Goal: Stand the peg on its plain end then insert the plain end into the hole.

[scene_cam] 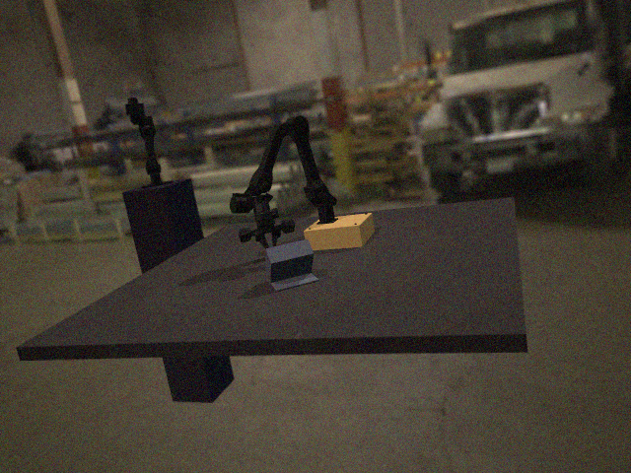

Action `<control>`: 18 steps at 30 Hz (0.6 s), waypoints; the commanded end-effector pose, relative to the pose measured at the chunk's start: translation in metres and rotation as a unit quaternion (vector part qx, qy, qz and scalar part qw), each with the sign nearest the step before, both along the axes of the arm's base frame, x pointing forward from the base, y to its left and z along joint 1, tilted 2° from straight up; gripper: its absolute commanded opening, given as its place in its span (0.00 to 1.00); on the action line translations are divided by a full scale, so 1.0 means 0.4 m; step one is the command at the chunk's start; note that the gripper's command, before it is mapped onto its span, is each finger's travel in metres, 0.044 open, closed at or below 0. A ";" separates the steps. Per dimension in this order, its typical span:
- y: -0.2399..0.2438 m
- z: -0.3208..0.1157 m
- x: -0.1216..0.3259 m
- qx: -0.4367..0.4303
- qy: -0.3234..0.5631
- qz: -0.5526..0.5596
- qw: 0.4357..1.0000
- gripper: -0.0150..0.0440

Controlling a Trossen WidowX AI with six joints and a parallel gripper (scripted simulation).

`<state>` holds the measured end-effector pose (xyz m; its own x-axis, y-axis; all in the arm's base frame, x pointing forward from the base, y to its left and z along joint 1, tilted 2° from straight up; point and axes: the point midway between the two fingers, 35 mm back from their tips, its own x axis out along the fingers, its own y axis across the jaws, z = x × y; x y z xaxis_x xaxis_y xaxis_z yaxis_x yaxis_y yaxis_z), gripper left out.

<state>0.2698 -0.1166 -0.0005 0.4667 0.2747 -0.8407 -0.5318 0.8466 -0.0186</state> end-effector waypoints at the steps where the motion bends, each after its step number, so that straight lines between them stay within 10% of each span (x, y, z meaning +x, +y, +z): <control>1: -0.001 0.001 -0.010 0.011 -0.017 0.003 1.000 0.34; 18: -0.015 0.011 -0.033 0.050 -0.079 0.004 0.996 0.34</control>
<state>0.2602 -0.1228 0.0047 0.5702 0.3413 -0.7473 -0.5324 0.8463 -0.0198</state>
